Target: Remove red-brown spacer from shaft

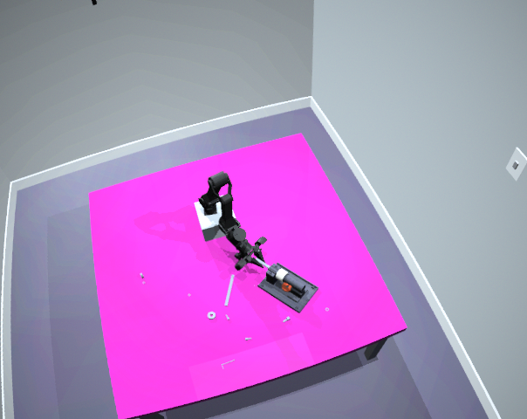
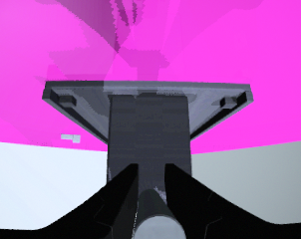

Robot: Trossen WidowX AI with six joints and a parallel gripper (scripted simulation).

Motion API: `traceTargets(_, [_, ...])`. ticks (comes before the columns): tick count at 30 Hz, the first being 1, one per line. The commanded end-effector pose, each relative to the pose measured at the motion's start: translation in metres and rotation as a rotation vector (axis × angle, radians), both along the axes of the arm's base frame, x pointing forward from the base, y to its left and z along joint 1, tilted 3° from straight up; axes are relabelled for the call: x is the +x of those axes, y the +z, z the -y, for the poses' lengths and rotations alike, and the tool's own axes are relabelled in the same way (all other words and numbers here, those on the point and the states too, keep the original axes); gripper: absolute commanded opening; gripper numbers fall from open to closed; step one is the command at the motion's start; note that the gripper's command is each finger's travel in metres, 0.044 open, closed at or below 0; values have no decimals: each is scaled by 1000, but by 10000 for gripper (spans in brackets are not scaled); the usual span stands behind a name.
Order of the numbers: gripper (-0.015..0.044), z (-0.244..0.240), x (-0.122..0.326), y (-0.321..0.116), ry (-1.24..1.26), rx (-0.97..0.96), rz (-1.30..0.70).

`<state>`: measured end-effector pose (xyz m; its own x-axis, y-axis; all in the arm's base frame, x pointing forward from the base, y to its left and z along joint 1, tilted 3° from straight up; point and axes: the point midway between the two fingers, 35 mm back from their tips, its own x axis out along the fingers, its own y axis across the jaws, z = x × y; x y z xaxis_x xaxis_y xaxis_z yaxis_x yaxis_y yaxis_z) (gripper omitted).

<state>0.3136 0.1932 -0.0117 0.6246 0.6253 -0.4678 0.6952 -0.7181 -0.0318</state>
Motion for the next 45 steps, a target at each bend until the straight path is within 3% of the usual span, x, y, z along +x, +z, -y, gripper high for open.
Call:
traceTargets(1, [0, -1, 1, 0, 0, 1, 2])
traceTargets(45, [0, -1, 1, 2, 0, 5, 9])
